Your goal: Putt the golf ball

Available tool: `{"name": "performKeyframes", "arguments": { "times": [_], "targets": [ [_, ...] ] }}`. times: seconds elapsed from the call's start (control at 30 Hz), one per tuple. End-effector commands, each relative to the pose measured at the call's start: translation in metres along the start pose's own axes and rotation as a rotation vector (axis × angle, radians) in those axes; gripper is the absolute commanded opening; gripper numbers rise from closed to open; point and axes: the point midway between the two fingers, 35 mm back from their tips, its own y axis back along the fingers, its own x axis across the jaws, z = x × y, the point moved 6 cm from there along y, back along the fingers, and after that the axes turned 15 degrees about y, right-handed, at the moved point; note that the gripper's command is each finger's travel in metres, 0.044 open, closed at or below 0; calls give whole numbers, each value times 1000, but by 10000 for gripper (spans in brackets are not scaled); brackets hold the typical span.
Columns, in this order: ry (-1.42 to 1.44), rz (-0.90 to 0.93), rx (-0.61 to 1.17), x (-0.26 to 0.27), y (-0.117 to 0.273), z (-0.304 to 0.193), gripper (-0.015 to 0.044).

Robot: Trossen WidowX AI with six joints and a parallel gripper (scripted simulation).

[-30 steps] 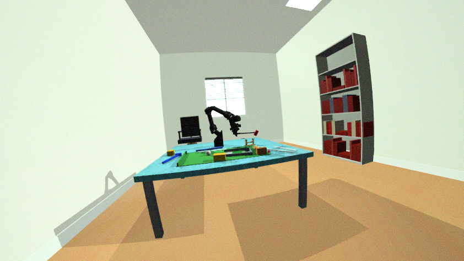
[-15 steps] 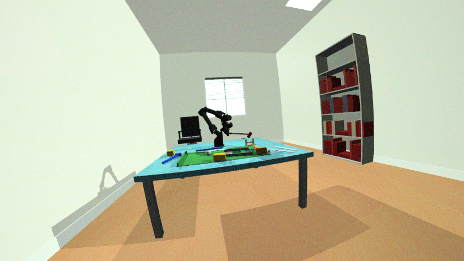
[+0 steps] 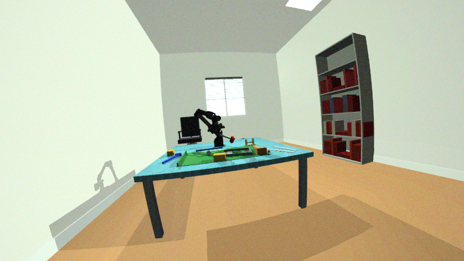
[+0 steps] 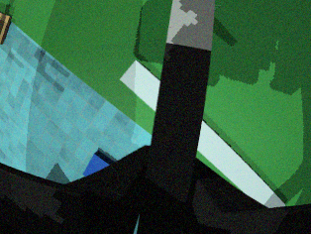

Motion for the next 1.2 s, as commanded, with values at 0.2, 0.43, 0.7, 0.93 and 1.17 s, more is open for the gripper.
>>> {"name": "performKeyframes", "arguments": {
  "times": [0.2, 0.43, 0.7, 0.93, 1.17],
  "targets": [
    [-391, -61, 38, -37, 11, -59, 0],
    [-651, -108, 70, -53, 15, -101, 0],
    [-706, -119, 77, -55, 16, -110, 0],
    [-706, -119, 76, -57, -3, -112, 0],
    [-706, -122, 78, -59, -24, -115, 0]
  ]
}}
